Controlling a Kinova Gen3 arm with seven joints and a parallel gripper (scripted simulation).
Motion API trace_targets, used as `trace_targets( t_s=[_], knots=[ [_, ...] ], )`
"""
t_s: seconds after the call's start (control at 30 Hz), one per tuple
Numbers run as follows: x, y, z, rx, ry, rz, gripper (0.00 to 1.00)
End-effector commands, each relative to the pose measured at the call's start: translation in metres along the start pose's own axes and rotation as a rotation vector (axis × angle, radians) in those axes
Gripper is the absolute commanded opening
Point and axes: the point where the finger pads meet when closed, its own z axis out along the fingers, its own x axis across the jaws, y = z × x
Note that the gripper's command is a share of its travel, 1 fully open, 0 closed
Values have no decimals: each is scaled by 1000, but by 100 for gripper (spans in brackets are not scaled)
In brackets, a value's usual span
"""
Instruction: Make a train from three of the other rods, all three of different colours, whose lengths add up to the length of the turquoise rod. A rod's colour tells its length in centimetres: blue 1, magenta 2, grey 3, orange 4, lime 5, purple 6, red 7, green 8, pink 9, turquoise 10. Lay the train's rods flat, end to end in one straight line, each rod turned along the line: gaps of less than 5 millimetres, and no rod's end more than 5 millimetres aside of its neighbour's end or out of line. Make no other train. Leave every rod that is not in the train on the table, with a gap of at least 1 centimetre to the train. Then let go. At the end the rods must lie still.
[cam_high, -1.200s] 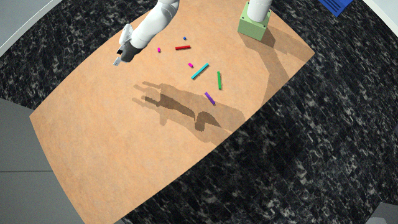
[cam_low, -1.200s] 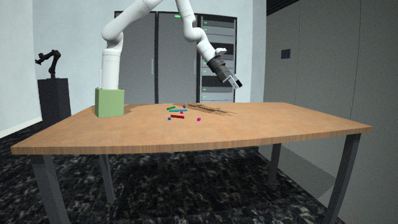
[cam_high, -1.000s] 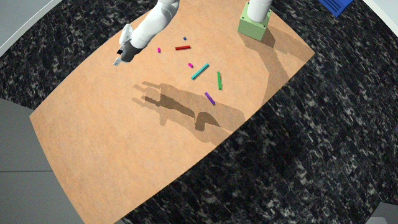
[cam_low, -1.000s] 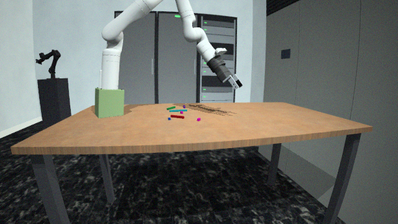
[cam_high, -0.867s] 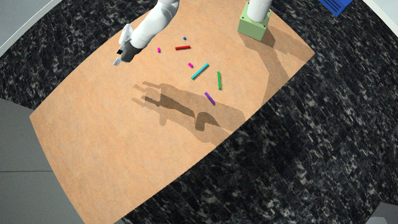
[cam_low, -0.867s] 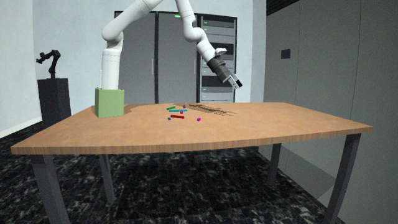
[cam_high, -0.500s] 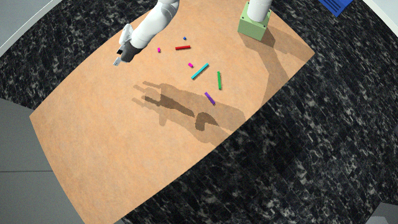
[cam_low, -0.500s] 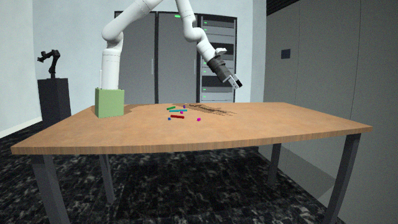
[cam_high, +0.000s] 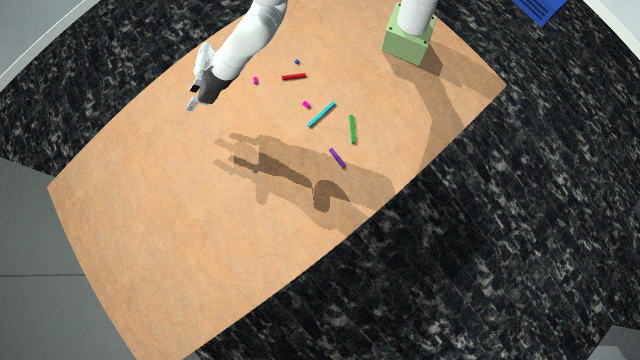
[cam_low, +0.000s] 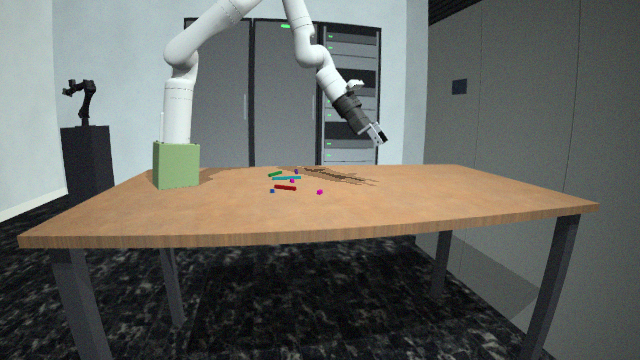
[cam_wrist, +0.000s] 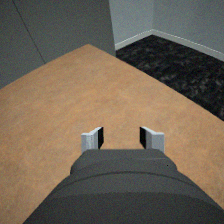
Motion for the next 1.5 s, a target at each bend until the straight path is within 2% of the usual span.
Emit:
trace_targets(
  t_s=[0.0,0.2,0.4,0.47,0.5,0.73,0.97,1.03,1.23,1.47],
  knots=[
    [-7,7,3,-22,-21,-49,100],
    [-24,29,6,-78,-80,-177,100],
    [-45,60,7,-149,-167,-360,100],
    [-45,60,7,-149,-167,-360,100],
    [-48,67,6,-164,-181,-383,100],
    [-71,115,-4,-247,-328,-680,100],
    [-80,168,-25,-311,-502,-1014,100],
    [-80,168,-25,-311,-502,-1014,100],
    [-73,207,-48,-335,-657,-1325,100],
    [-47,238,-71,-322,-820,-1696,100]
  ],
)
